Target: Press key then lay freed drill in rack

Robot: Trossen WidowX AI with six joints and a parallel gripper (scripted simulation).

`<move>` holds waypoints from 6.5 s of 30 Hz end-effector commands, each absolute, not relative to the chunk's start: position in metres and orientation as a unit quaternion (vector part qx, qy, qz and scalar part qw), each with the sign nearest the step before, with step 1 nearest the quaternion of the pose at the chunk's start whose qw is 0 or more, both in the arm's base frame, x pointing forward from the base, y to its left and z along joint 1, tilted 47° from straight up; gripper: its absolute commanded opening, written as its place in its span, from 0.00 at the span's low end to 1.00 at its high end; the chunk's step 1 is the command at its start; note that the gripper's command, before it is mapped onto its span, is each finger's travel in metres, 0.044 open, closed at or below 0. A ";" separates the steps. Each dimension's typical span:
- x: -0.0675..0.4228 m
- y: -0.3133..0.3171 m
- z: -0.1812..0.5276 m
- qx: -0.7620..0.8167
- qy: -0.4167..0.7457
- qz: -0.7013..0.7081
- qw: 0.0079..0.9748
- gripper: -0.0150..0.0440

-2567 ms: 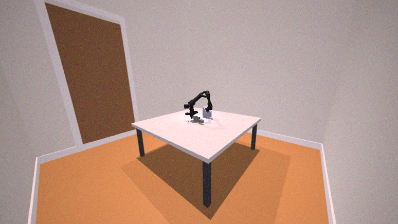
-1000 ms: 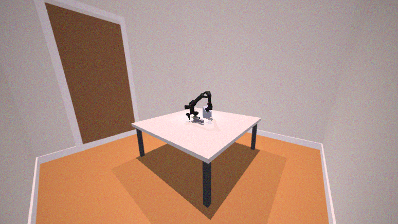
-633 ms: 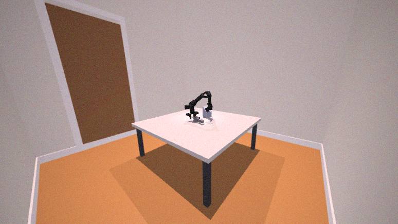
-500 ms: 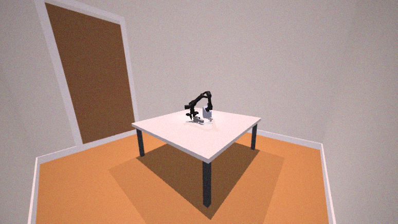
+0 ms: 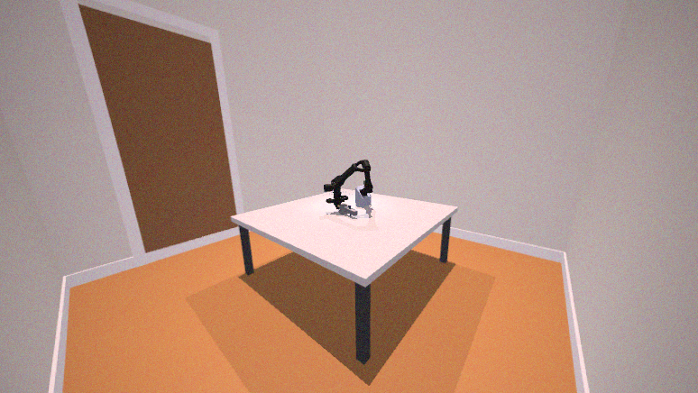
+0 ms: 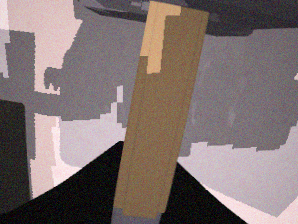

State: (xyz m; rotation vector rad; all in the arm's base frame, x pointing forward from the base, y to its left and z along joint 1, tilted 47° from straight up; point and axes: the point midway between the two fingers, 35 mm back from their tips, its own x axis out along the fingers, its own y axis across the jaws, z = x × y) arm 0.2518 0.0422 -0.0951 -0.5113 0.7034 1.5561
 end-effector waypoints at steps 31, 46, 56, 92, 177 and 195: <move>0.251 0.022 -0.109 -0.223 0.306 0.679 0.629 0.25; 0.250 0.005 -0.123 -0.224 0.307 0.678 0.629 0.25; 0.249 -0.005 -0.132 -0.225 0.307 0.678 0.629 0.25; 0.249 -0.019 -0.126 -0.225 0.307 0.678 0.629 0.25; 0.208 -0.038 -0.109 -0.225 0.309 0.678 0.628 0.25; 0.181 -0.043 -0.110 -0.225 0.310 0.678 0.628 0.25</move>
